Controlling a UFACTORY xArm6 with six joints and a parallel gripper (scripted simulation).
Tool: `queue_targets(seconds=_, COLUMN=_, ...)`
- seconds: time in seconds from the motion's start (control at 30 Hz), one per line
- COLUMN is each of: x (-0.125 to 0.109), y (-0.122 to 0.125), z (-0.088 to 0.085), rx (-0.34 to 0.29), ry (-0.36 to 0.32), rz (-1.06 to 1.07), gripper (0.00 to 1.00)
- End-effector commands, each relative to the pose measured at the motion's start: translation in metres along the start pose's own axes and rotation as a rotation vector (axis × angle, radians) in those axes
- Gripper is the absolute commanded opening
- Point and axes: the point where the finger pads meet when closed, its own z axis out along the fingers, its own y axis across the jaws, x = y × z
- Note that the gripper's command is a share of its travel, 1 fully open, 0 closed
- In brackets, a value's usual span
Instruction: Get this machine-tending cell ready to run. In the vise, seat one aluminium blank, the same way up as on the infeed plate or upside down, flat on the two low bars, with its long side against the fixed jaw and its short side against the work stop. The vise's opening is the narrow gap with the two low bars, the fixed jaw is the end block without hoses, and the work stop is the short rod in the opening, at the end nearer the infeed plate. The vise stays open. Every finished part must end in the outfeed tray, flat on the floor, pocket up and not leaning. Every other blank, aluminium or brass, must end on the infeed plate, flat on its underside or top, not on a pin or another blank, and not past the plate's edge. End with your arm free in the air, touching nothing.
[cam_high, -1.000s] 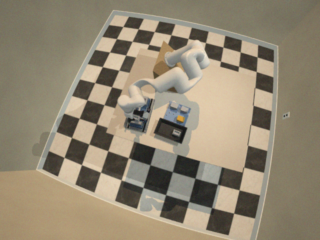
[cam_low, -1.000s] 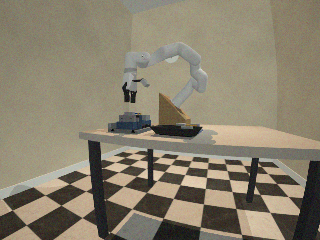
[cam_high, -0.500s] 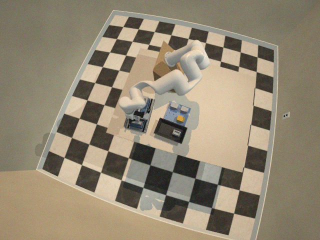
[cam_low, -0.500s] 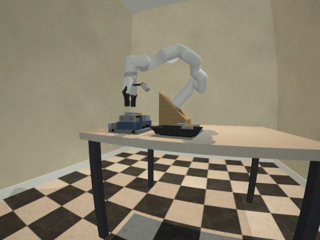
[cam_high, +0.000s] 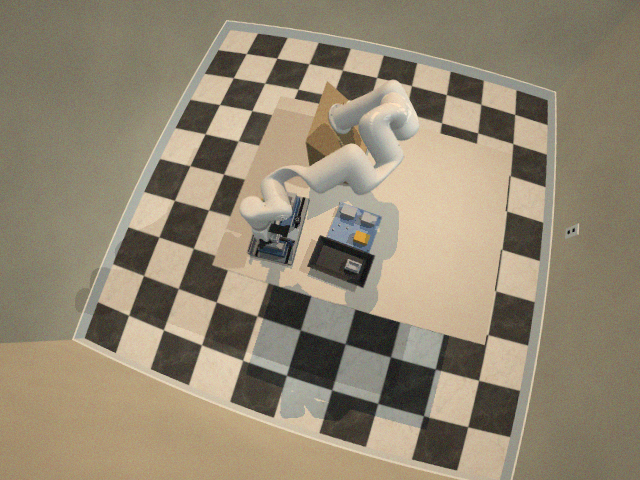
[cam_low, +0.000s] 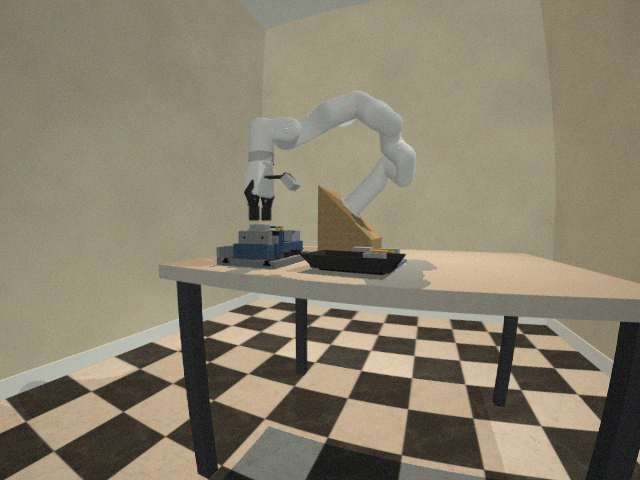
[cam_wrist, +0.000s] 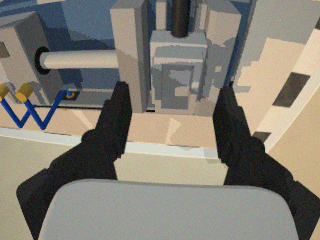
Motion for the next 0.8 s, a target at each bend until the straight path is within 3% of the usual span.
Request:
queue_targets(seconds=0.0, x=-0.0003, y=0.0018, z=0.0031, rx=-0.004, ry=-0.002, rz=-0.001, gripper=0.69)
queue_targets(seconds=0.77, x=-0.0003, y=0.0018, z=0.0055, rx=-0.004, ry=-0.002, rz=-0.001, gripper=0.69)
